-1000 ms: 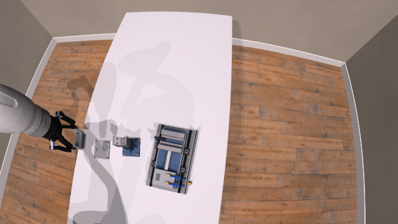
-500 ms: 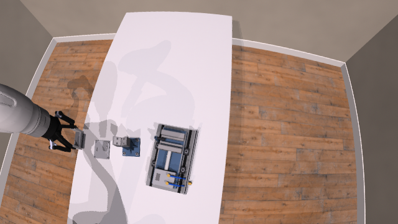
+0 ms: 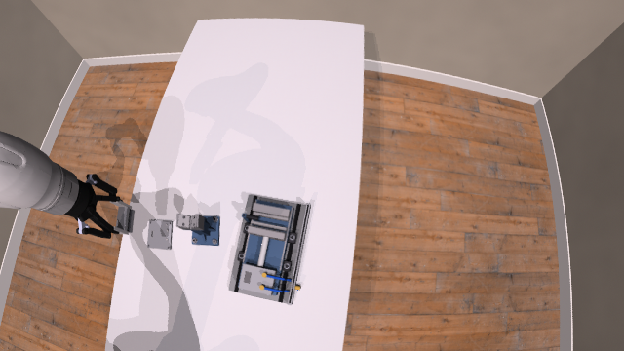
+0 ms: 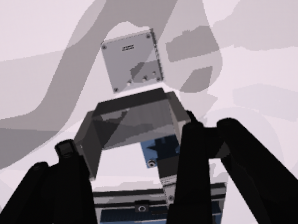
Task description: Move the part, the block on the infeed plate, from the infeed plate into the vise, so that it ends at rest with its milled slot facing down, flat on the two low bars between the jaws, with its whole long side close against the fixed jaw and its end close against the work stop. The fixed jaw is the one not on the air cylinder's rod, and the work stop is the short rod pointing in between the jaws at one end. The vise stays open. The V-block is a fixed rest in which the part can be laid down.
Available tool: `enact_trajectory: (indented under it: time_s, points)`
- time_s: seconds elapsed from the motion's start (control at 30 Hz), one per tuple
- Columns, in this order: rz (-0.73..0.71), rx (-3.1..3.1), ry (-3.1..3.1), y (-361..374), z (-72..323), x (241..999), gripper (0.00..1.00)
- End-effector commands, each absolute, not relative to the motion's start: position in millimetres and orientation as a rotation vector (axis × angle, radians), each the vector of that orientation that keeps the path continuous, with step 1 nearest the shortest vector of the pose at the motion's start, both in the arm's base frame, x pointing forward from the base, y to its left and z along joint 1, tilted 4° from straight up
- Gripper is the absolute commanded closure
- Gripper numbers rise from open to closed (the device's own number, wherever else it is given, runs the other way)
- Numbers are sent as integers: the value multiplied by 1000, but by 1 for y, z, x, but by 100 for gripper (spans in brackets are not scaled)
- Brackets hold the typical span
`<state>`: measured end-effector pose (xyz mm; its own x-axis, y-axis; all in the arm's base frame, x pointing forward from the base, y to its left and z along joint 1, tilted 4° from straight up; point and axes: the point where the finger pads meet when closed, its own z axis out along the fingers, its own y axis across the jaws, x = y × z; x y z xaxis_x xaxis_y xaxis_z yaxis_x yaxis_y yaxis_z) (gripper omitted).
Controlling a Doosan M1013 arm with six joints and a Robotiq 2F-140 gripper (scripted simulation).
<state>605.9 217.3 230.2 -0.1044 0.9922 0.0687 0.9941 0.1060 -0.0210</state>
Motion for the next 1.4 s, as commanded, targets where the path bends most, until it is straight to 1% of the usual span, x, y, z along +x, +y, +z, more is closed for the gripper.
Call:
enact_trajectory:
  time_s: [0.0, 0.83, 1.37]
  points:
    - [-47, -2057, -2287, 217, 230, 606, 100]
    - [-53, -2058, -2284, 218, 230, 607, 100]
    - [-126, -2067, -2255, 231, 231, 615, 100]
